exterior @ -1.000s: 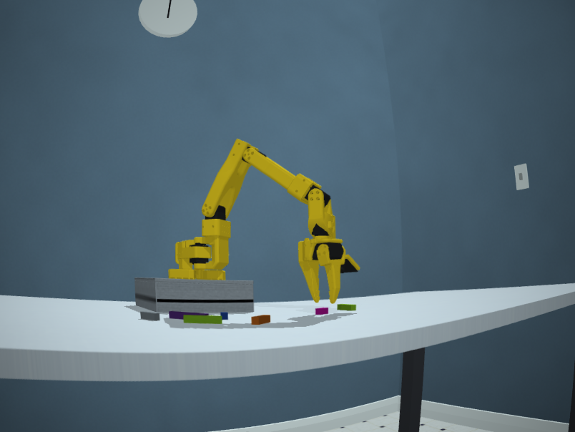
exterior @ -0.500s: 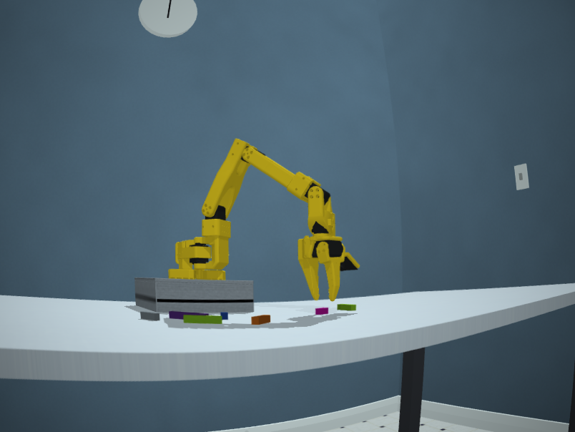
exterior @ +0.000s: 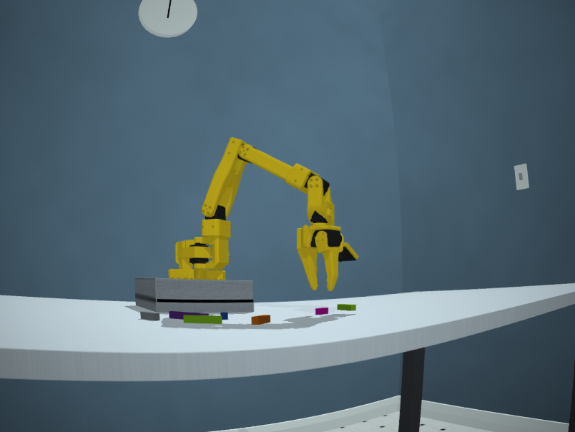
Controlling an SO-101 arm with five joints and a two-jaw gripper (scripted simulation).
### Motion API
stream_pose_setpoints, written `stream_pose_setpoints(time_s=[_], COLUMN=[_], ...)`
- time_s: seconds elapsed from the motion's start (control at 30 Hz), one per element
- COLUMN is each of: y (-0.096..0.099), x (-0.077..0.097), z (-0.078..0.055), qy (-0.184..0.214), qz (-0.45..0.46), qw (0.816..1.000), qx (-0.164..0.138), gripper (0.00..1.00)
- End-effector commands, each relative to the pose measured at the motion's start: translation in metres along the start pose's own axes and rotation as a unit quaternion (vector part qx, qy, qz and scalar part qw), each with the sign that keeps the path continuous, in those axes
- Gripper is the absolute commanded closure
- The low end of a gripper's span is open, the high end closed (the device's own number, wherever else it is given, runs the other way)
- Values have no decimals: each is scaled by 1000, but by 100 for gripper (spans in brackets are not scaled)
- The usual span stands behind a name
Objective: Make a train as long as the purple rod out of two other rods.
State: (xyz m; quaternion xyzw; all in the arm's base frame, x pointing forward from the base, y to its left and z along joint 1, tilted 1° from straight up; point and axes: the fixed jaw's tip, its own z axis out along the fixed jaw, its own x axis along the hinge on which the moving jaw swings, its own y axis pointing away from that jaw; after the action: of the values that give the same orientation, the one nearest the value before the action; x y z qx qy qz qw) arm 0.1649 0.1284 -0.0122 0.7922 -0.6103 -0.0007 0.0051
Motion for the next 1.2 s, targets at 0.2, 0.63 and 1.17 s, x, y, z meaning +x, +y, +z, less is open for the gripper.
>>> stream_pose_setpoints(time_s=[0.2,0.63,1.17], y=[-1,-1,-2], x=[-3,-3,-1], z=[-14,-15,-15], qy=[-3,-3,-3], qz=[-3,-3,-5], qw=[1000,1000,1000], qx=[6,6,6], gripper=[83,83,83])
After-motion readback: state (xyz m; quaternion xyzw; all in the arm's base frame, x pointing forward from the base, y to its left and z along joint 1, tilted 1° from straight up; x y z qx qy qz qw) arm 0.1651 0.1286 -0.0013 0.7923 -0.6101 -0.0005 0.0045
